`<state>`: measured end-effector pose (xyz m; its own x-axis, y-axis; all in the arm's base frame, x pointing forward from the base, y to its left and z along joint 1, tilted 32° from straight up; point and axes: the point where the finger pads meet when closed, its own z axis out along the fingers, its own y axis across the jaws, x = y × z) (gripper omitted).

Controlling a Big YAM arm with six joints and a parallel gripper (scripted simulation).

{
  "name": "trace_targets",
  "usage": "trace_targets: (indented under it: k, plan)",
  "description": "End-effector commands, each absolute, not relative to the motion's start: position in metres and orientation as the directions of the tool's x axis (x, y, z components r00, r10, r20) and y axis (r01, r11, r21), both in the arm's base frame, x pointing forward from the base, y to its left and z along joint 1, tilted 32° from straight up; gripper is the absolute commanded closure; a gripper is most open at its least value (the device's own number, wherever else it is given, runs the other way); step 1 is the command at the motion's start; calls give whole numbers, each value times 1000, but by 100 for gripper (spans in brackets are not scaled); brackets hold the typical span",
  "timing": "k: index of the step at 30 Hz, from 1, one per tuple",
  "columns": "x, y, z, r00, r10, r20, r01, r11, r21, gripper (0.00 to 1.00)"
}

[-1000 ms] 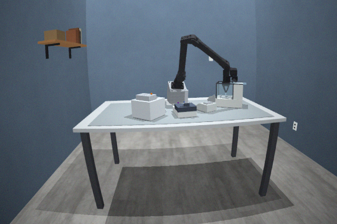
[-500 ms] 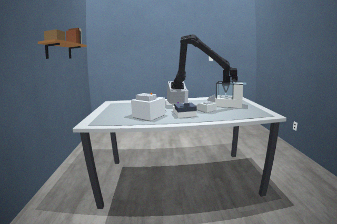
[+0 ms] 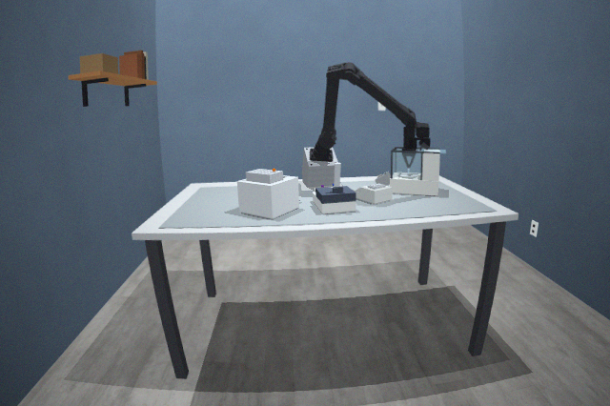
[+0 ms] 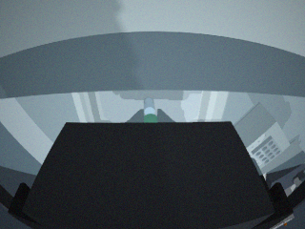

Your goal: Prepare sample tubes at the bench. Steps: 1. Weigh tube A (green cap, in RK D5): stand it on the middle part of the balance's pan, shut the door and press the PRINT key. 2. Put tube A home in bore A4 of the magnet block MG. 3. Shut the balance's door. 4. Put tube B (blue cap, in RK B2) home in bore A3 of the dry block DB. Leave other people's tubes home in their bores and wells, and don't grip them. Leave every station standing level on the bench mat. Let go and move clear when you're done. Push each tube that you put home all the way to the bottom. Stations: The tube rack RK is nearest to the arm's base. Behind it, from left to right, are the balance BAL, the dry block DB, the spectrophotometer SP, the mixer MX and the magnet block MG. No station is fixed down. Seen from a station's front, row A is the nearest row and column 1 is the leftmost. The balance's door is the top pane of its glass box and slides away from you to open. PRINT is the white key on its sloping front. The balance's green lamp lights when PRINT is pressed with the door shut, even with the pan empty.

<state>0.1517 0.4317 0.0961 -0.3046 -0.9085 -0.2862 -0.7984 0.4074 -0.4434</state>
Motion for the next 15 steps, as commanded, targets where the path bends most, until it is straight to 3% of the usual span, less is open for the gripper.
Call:
trace_targets:
  k: [1,15]
  plan:
    - [152,440,104,-299,-904,-307,-800,412,-436,91]
    - [155,435,93,-299,-910,-286,-802,402,-442,91]
